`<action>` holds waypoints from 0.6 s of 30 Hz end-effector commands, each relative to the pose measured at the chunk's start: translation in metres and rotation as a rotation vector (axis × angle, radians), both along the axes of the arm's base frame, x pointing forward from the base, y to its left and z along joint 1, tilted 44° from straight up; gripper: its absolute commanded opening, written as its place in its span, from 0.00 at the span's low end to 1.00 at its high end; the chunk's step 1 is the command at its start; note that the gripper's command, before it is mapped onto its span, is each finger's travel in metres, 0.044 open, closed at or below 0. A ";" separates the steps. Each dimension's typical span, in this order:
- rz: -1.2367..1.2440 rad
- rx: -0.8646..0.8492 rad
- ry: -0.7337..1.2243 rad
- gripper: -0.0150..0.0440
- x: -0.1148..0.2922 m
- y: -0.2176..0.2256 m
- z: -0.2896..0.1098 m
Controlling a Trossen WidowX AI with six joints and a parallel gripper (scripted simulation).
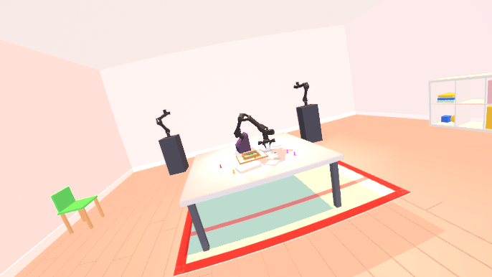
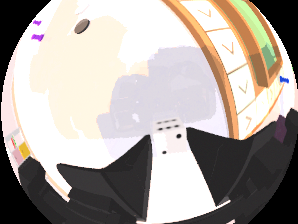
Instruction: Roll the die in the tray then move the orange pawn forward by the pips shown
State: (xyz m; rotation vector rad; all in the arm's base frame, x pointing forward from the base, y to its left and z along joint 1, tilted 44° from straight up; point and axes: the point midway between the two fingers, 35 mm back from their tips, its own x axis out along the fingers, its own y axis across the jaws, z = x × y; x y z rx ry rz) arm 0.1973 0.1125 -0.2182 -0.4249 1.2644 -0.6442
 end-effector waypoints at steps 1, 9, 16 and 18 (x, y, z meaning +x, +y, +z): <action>0.007 -0.003 -0.001 0.43 0.000 0.000 0.000; 0.007 -0.001 0.000 0.25 0.000 0.009 0.008; 0.008 0.003 0.002 0.25 -0.006 0.052 0.052; 0.013 0.002 0.006 0.25 -0.010 0.062 0.065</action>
